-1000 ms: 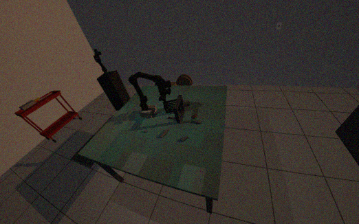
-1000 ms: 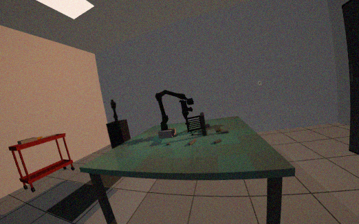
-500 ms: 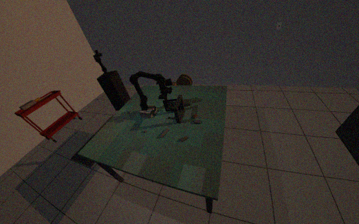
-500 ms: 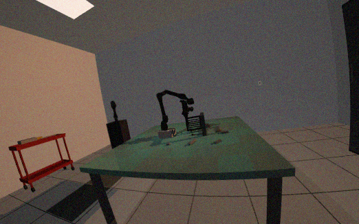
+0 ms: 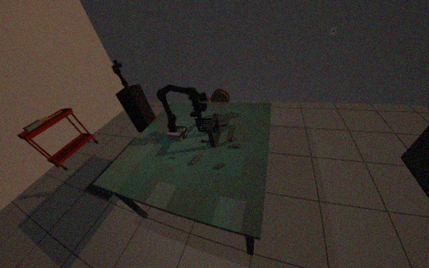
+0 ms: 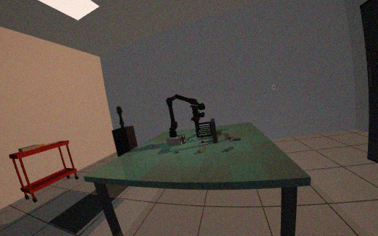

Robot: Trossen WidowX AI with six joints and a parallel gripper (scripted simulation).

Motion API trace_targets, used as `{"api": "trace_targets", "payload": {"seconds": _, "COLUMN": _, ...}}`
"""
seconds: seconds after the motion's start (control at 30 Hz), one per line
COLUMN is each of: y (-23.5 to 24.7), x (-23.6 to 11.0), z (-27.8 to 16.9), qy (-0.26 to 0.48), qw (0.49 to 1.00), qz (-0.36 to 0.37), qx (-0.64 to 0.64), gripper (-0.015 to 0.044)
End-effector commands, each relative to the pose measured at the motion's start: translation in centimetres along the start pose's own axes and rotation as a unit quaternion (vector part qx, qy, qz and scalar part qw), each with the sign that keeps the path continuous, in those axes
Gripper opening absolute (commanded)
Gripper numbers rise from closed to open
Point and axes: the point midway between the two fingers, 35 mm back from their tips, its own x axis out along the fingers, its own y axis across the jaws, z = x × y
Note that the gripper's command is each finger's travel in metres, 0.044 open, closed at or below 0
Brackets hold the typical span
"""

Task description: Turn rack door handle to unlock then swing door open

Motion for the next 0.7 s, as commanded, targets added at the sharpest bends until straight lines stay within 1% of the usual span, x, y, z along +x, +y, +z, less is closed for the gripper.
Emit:
{"api": "trace_targets", "payload": {"seconds": 0.0, "y": 0.27, "x": 0.07, "z": 0.07, "qy": 0.001, "qw": 1.000, "qz": -0.001, "qx": 0.009, "gripper": 0.0016}}
{"api": "trace_targets", "payload": {"seconds": 0.27, "y": 0.27, "x": 0.07, "z": 0.07, "qy": 0.001, "qw": 1.000, "qz": -0.001, "qx": 0.009, "gripper": 0.0016}}
{"api": "trace_targets", "payload": {"seconds": 0.6, "y": 0.27, "x": 0.07, "z": 0.07, "qy": 0.001, "qw": 1.000, "qz": -0.001, "qx": 0.009, "gripper": 0.0278}}
{"api": "trace_targets", "payload": {"seconds": 0.67, "y": 0.27, "x": 0.04, "z": 0.08, "qy": 0.001, "qw": 1.000, "qz": -0.001, "qx": 0.009, "gripper": 0.0288}}
